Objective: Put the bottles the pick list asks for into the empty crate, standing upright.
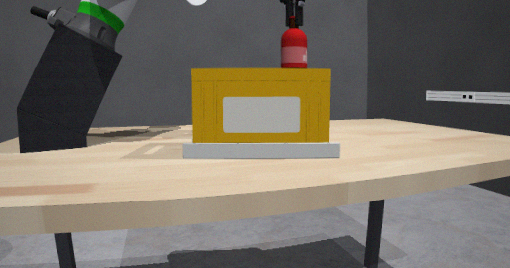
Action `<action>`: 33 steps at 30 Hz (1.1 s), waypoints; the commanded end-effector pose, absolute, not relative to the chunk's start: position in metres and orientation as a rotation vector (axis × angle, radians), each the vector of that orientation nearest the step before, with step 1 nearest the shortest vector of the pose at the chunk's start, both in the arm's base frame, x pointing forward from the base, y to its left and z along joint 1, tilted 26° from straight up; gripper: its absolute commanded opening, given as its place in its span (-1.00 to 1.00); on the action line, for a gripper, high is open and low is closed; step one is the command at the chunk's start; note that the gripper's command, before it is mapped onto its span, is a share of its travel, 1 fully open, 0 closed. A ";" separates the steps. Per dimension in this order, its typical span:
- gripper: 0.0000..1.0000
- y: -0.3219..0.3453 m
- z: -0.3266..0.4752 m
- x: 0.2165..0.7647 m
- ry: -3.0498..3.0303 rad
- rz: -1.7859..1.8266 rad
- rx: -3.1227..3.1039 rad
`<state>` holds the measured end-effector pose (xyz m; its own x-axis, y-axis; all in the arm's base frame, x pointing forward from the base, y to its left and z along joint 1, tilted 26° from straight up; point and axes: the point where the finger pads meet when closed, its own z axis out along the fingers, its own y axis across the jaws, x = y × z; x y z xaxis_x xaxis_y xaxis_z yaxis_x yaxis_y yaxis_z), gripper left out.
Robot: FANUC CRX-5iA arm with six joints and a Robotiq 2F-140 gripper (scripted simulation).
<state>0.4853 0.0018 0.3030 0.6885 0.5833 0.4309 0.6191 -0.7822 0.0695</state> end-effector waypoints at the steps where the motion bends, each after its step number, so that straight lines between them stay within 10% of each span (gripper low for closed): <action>1: -0.80 0.001 0.304 0.485 -1.003 -0.677 -2.812; 33: -0.80 0.006 0.283 0.494 -1.003 -0.677 -2.812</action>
